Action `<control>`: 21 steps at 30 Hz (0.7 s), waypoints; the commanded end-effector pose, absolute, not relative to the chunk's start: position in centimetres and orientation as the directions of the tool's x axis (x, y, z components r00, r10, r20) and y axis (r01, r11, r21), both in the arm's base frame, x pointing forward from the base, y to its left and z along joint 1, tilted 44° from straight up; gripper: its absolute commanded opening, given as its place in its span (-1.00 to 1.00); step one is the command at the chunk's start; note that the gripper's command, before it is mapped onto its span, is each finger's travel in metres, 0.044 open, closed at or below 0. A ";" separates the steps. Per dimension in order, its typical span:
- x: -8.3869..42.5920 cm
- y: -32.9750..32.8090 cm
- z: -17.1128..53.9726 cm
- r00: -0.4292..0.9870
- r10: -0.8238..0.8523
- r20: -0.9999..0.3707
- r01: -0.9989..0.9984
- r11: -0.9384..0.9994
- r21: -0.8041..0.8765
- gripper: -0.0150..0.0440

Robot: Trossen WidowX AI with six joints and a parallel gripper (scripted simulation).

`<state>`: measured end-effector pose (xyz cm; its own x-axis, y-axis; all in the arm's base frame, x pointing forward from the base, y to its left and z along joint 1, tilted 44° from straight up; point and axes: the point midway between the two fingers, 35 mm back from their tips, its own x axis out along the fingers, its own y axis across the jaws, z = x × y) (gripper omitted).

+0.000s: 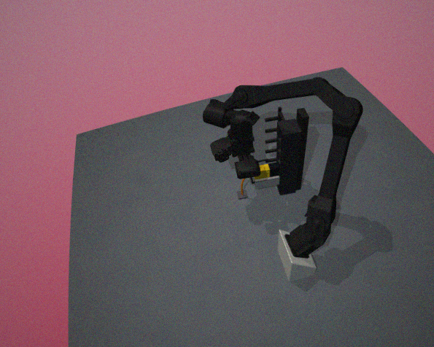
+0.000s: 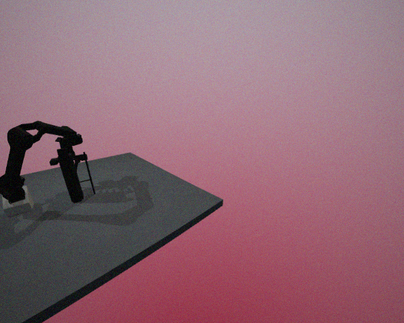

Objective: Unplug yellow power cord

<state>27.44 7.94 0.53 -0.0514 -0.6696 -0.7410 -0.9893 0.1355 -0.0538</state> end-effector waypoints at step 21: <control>27.2 5.8 2.5 -0.035 -0.682 -0.731 -0.991 0.120 -0.064 0.05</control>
